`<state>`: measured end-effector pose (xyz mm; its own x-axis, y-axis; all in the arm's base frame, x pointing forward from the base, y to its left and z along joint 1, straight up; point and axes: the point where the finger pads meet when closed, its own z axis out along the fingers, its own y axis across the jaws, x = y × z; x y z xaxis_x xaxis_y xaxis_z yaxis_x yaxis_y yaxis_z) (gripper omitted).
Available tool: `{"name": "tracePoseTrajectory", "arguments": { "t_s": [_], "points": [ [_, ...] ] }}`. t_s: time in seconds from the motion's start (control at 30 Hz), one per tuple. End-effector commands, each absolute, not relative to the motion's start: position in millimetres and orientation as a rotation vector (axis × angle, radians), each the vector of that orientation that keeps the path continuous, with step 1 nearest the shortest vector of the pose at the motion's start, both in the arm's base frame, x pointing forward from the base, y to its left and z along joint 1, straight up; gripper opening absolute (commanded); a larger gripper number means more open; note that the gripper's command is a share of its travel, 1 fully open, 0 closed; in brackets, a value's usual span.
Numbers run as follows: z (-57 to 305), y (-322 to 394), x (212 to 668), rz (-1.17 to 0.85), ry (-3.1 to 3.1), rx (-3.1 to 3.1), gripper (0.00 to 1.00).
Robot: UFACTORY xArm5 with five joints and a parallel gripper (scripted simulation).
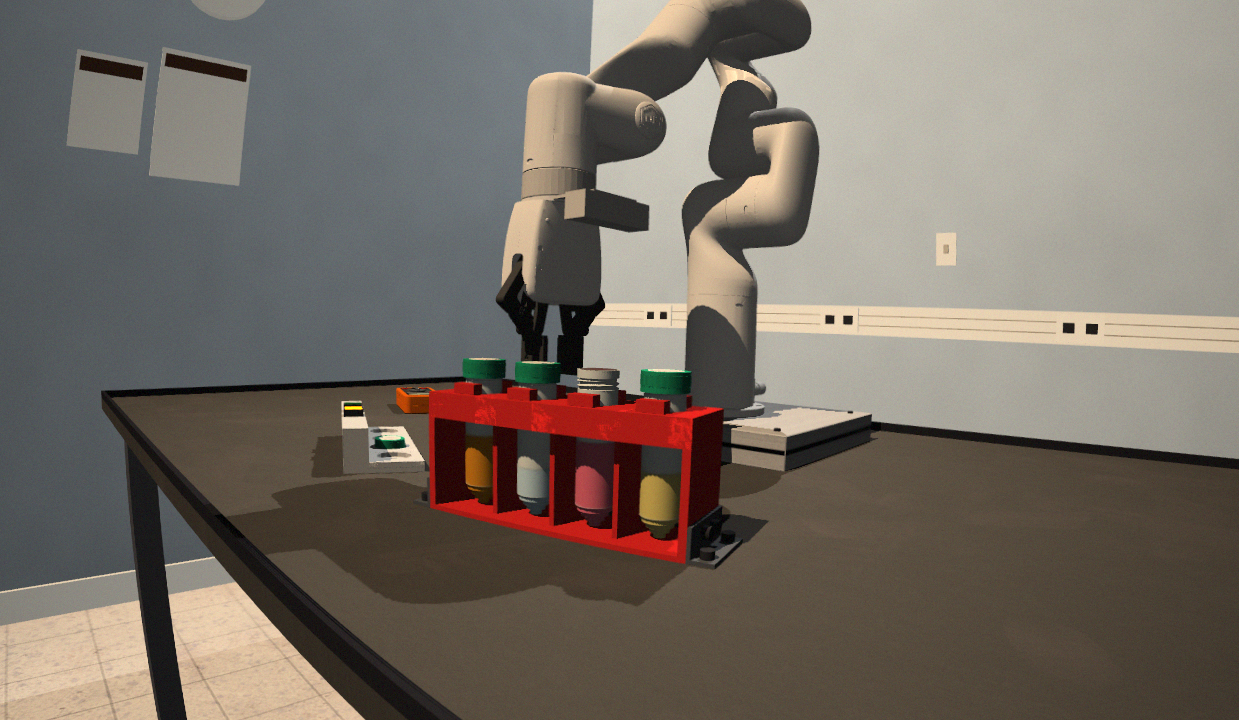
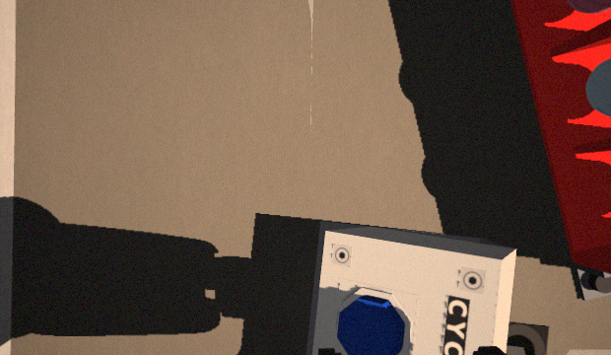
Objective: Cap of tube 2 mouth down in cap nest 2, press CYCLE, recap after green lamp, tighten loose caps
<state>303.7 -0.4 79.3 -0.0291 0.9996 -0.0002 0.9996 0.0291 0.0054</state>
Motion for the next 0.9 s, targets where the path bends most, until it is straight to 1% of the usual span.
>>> {"name": "tracePoseTrajectory", "arguments": {
  "t_s": [0.0, 0.13, 0.2, 0.27, 0.63, 0.7, 0.77, 0.87],
  "points": [
    [78, -21, 326, 0.006, 2.533, 1.852, 1.0],
    [77, -34, 339, 0.006, 2.688, 1.617, 1.0],
    [77, -34, 339, 0.006, 2.688, 1.617, 1.0],
    [76, -46, 350, 0.006, 2.814, 1.385, 1.0],
    [74, -84, 387, 0.003, 3.063, 0.671, 1.0],
    [73, -94, 397, 0.003, 3.068, 0.652, 1.0],
    [73, -94, 397, 0.003, 3.068, 0.652, 1.0],
    [72, -112, 414, 0.002, 3.068, 0.652, 1.0]
  ]
}}
